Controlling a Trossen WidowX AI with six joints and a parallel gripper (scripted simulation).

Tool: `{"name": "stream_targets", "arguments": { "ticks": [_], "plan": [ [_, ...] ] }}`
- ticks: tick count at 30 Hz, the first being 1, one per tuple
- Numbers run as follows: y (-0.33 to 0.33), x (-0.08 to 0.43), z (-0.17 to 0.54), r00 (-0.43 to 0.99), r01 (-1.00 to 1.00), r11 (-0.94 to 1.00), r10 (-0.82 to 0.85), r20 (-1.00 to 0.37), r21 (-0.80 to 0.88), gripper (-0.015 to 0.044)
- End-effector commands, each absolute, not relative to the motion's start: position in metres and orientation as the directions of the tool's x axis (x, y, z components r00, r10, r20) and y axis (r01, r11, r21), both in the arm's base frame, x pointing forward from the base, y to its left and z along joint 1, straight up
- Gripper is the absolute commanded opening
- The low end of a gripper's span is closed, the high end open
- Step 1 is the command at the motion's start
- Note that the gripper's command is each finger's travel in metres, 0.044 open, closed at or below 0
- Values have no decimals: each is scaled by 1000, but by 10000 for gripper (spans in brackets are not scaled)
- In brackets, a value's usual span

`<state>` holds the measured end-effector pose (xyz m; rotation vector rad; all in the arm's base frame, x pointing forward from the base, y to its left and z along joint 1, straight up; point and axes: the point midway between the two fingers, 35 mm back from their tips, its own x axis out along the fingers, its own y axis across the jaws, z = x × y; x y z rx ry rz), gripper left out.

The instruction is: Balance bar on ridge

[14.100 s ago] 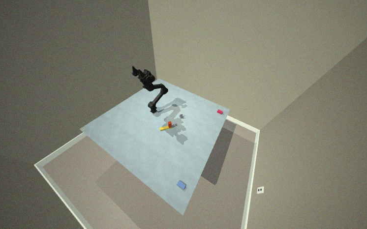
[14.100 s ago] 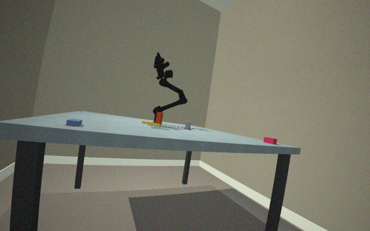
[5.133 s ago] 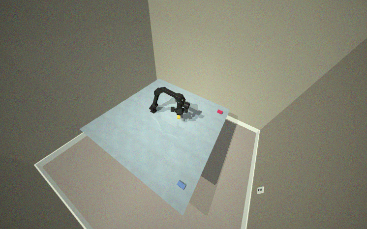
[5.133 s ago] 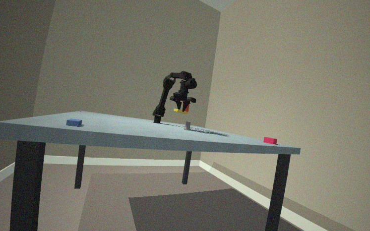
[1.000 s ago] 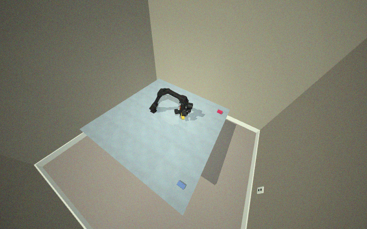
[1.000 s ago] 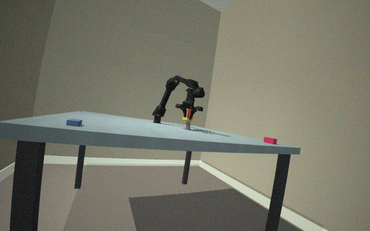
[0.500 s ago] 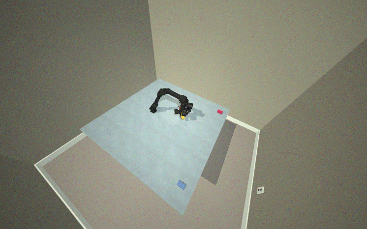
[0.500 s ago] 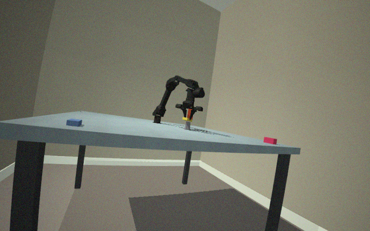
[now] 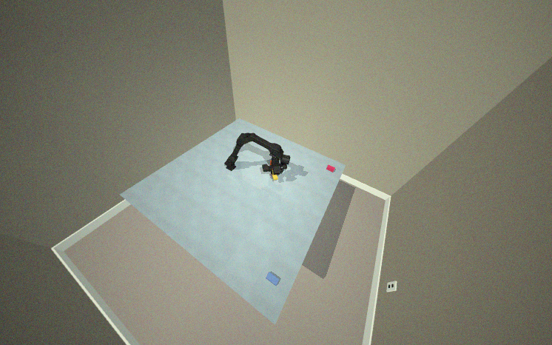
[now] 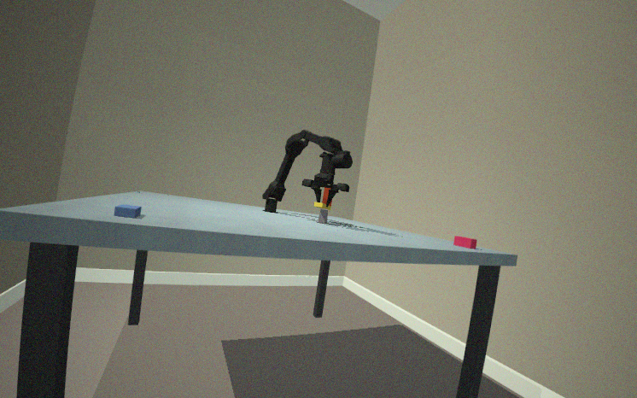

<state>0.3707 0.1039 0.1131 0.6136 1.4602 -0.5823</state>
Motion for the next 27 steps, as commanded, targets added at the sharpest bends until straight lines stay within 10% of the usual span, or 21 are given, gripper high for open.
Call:
{"name": "stream_targets", "arguments": {
  "ticks": [1,27],
  "plan": [
    [104,371,112,33,689,724,9,-999,29,0],
    [104,371,110,33,689,724,9,-999,29,0]
  ]
}}
